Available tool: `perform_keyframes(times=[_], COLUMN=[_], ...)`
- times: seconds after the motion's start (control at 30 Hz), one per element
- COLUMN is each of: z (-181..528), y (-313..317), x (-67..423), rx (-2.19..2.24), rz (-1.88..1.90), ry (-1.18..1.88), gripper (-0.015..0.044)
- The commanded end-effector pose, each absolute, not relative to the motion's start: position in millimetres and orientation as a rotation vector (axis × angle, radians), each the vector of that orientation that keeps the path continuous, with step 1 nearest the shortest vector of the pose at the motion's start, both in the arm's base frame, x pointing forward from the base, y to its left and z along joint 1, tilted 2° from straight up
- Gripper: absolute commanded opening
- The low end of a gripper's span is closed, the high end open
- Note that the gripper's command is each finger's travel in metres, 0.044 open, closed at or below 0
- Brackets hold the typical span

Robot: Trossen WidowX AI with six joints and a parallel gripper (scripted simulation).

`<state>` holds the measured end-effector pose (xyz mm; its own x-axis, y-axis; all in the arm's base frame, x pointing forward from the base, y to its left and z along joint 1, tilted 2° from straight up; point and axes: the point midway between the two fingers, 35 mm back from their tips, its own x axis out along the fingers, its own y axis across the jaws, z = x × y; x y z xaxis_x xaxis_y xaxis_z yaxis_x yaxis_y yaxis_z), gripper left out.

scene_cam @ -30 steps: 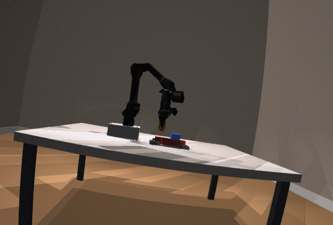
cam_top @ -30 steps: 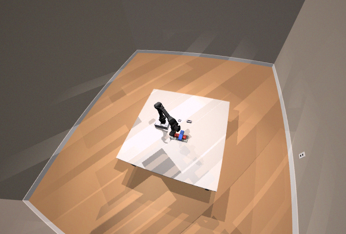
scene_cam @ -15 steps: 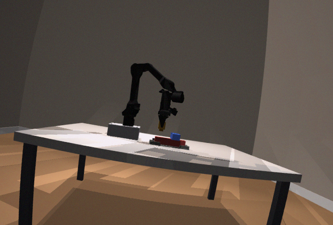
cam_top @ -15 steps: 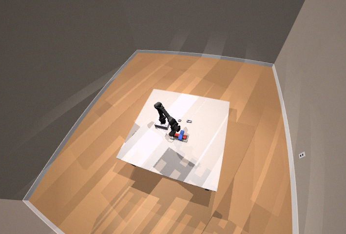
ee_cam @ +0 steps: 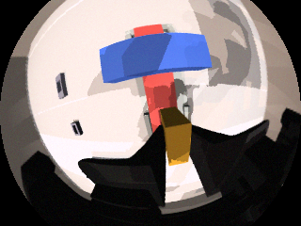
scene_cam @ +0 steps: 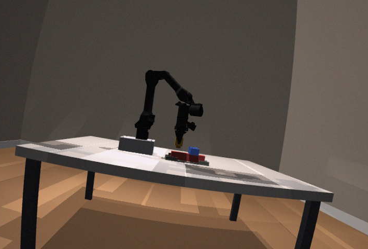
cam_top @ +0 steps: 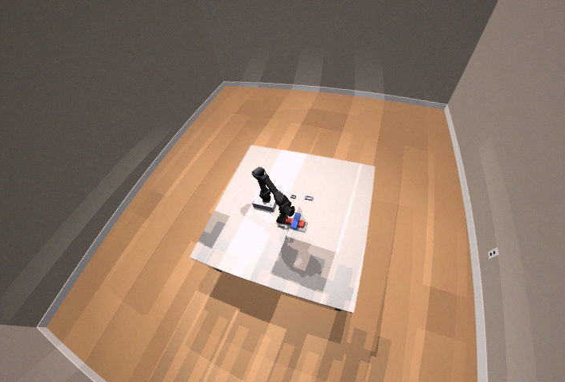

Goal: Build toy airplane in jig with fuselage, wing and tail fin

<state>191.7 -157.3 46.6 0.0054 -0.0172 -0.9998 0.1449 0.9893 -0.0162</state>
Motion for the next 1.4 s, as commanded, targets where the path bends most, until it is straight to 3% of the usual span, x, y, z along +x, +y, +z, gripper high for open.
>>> perform_keyframes(times=[0.0,1.37], z=[35,22], y=[-156,-157], x=[189,189], rx=[0.101,0.103], rz=[-0.121,-0.125], ry=[1.579,1.568], gripper=[0.0065,0.0051])
